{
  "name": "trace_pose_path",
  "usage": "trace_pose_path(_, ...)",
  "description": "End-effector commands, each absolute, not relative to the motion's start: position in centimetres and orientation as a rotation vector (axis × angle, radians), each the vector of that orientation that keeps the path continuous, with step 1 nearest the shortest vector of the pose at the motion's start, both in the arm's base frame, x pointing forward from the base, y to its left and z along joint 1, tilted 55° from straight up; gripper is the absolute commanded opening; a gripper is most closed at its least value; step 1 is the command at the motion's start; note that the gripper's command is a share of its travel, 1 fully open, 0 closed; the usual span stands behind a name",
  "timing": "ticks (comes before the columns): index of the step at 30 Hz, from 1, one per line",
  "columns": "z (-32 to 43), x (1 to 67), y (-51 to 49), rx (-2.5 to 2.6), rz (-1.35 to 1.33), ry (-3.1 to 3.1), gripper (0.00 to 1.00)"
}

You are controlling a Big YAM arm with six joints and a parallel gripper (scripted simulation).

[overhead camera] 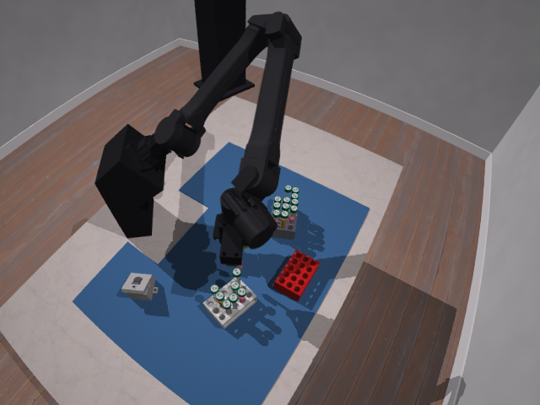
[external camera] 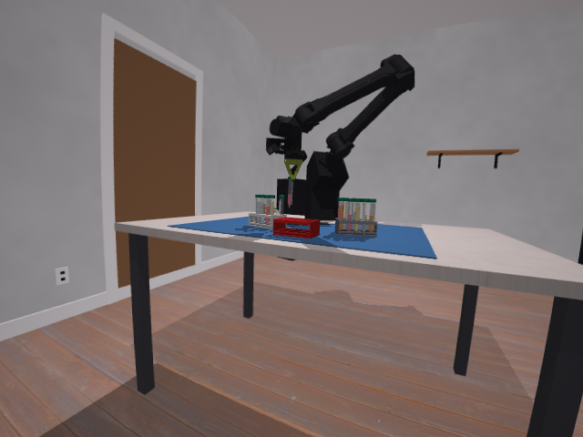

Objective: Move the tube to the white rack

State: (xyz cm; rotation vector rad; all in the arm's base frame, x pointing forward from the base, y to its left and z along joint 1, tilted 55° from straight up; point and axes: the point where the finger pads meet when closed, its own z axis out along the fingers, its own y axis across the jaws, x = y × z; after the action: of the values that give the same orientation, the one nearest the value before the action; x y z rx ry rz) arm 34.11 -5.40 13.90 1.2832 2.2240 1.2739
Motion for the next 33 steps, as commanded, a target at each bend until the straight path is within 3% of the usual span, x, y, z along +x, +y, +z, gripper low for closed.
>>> trace_pose_path(1, 13.3, 34.0, -6.5, 1.252, 1.252, 2.217, 0.00)
trace_pose_path(33, 9.0, 34.0, -10.9, 1.202, 1.245, 2.239, 0.00)
